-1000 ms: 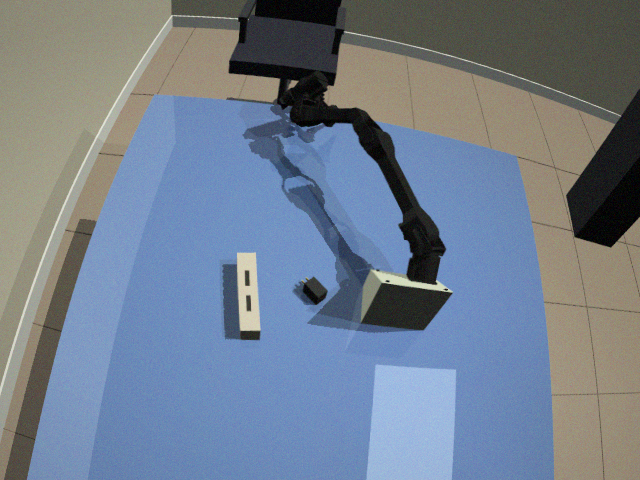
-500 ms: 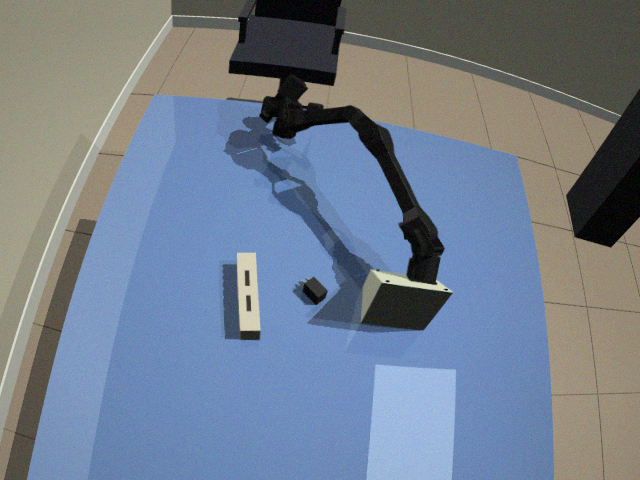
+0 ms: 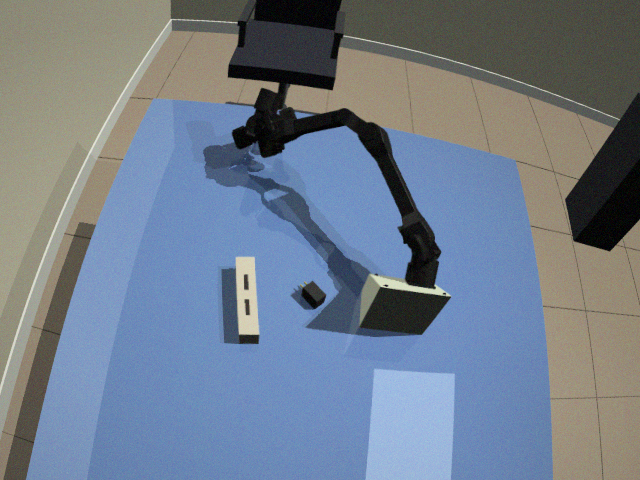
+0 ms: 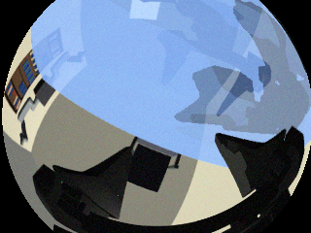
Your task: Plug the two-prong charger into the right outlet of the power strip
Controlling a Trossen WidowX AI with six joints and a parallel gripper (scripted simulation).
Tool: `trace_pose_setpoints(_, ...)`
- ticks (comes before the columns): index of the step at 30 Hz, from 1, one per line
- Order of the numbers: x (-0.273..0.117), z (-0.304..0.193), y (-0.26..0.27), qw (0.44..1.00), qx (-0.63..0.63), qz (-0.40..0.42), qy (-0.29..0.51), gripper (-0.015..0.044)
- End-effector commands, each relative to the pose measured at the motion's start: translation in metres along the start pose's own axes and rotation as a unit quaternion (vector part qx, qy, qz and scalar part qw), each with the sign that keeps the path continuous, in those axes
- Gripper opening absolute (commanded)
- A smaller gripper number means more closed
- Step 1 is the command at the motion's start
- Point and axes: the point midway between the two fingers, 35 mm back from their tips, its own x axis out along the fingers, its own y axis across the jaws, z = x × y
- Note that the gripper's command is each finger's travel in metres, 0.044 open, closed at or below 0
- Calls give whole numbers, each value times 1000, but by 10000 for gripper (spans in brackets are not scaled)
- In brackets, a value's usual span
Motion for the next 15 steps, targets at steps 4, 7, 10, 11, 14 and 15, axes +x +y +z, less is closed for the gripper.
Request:
trace_pose_setpoints(4, -34, 19, -36, 989, -131, -64, 10, 440)
trace_pose_setpoints(7, -51, 29, -51, 978, -188, -92, 18, 440)
trace_pose_setpoints(10, -69, 40, -65, 962, -244, -119, 27, 440)
trace_pose_setpoints(11, -75, 44, -69, 956, -263, -128, 30, 440)
trace_pose_setpoints(14, -93, 56, -81, 935, -318, -154, 41, 440)
trace_pose_setpoints(15, -99, 60, -85, 927, -336, -162, 45, 440)
